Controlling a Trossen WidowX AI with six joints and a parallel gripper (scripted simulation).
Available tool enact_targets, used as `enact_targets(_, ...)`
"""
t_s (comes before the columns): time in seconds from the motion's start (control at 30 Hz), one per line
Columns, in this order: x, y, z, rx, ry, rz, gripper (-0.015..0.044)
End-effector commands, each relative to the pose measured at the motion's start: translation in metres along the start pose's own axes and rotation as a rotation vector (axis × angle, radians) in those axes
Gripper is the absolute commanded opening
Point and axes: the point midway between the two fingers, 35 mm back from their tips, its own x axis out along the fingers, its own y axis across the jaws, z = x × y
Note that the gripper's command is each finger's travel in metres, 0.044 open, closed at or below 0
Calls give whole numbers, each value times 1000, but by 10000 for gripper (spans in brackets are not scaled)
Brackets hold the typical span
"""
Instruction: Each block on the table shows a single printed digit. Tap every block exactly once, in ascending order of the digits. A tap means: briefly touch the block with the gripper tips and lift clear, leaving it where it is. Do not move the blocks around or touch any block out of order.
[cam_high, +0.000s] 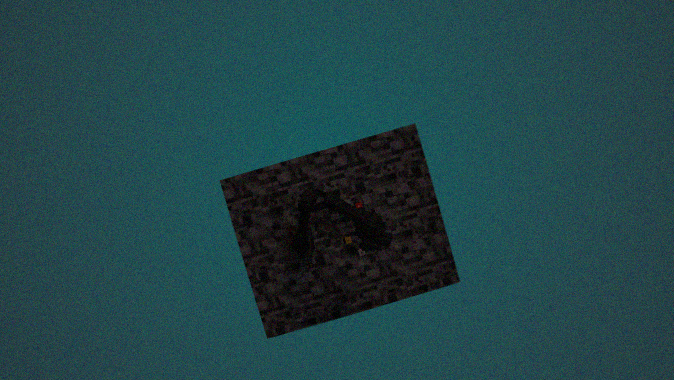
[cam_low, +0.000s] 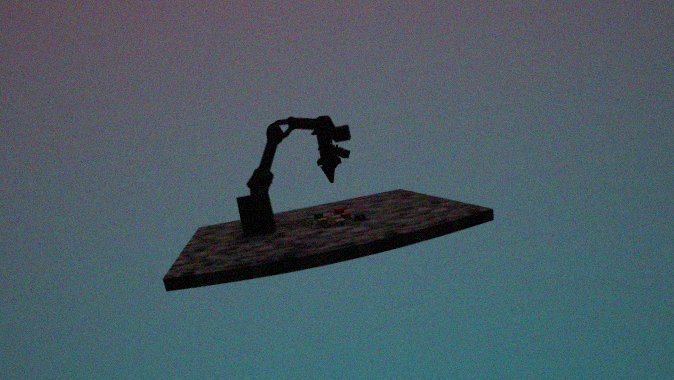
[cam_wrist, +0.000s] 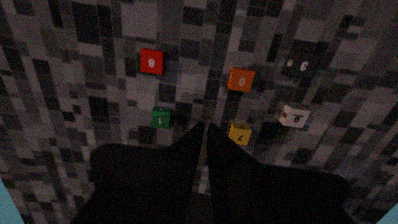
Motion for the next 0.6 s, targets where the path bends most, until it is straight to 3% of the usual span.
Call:
enact_targets(0.0,1,-49,27,-3,4,-4,20)
enact_targets(0.23,13,-131,52,-7,3,-2,20)
enact_targets(0.43,17,-134,52,-7,2,-3,20)
enact_targets(0.57,81,-134,53,-7,1,-1,20)
